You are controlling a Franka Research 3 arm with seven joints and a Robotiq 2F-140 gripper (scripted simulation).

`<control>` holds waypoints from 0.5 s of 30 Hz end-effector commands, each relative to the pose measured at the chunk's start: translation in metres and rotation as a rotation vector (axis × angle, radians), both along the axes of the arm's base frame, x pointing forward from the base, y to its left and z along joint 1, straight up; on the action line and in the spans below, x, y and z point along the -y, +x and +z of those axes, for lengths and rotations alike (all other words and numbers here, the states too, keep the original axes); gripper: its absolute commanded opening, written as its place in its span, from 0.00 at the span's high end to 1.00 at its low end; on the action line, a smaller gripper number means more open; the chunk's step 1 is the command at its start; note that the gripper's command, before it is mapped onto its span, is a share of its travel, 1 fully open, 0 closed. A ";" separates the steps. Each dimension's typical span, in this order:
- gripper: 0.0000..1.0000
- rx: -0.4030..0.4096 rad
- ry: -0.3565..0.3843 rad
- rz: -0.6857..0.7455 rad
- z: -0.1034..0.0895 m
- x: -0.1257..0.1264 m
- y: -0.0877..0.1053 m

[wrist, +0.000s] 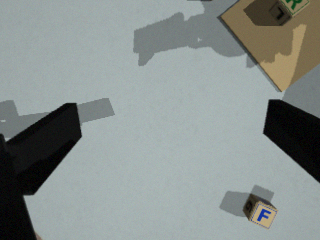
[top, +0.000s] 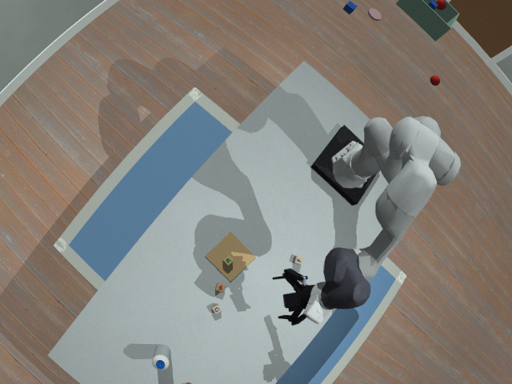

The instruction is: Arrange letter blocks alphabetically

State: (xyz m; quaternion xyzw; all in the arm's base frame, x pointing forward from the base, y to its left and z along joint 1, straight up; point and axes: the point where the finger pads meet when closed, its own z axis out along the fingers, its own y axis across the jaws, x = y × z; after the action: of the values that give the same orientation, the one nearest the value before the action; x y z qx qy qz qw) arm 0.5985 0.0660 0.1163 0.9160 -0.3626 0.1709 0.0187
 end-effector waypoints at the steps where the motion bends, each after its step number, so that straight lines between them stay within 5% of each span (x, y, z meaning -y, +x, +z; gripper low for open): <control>1: 0.00 -0.047 -0.057 0.009 -0.010 0.026 0.053; 8: 0.00 -0.049 -0.070 -0.011 -0.025 0.087 0.144; 15: 0.00 -0.051 -0.079 -0.023 -0.035 0.117 0.171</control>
State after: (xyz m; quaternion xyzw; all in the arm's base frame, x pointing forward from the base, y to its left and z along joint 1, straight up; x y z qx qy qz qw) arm 0.7625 -0.0374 0.0879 0.9026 -0.3900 0.1781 0.0398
